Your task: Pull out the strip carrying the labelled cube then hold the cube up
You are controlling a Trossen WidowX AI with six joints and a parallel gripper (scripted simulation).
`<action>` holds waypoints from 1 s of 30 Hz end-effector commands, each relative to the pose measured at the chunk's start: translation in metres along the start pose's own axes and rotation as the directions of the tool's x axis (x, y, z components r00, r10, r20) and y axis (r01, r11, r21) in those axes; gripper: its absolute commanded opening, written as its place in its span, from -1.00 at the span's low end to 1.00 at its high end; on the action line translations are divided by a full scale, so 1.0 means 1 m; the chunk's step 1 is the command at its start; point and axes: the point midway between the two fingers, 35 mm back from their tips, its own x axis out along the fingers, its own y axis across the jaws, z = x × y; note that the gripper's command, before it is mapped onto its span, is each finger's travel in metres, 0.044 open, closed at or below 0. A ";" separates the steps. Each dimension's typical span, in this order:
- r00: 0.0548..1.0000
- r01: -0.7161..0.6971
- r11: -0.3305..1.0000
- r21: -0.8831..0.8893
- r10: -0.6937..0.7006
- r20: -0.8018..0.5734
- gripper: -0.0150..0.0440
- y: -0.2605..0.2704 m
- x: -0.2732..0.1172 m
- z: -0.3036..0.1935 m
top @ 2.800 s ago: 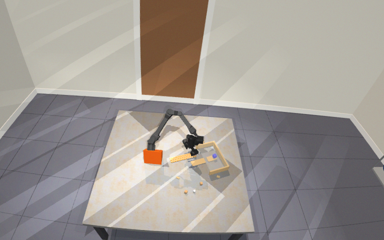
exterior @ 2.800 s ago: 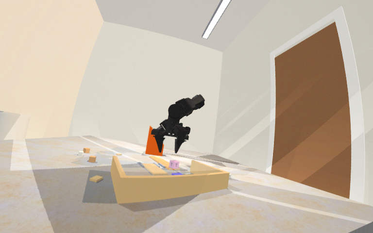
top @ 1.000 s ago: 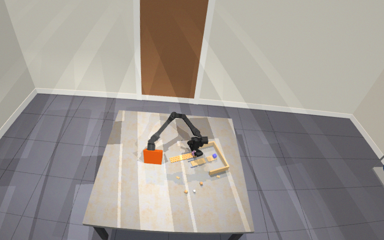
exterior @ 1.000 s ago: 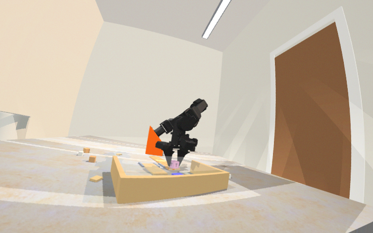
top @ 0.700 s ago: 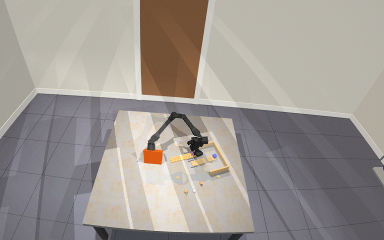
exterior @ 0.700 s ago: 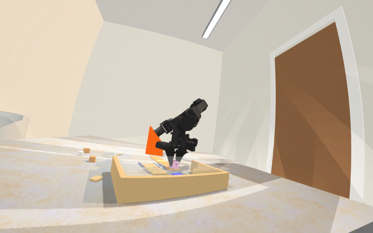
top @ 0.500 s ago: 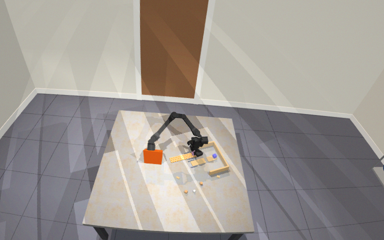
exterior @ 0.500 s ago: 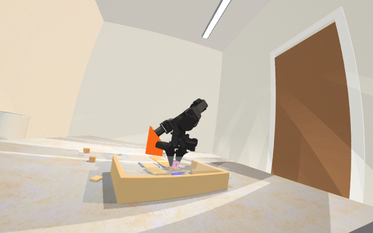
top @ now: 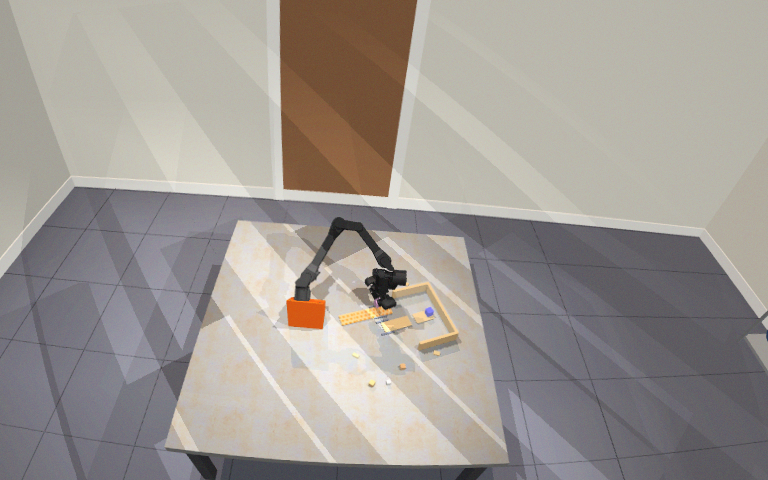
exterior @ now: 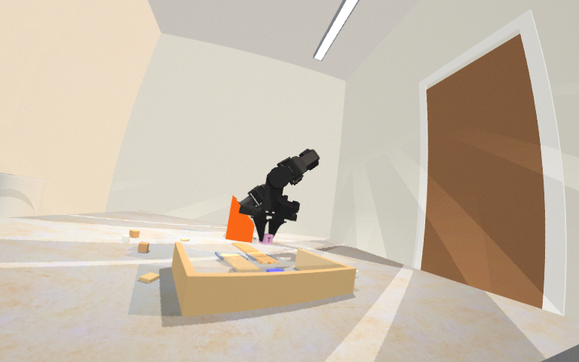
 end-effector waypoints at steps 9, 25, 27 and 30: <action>1.000 -0.005 1.000 -0.001 0.005 0.000 -0.49 0.009 -0.006 -0.030; 1.000 -0.003 1.000 0.001 0.003 -0.002 -0.49 0.015 -0.041 -0.050; 1.000 -0.003 1.000 0.001 0.003 -0.002 -0.49 0.015 -0.041 -0.050; 1.000 -0.003 1.000 0.001 0.003 -0.002 -0.49 0.015 -0.041 -0.050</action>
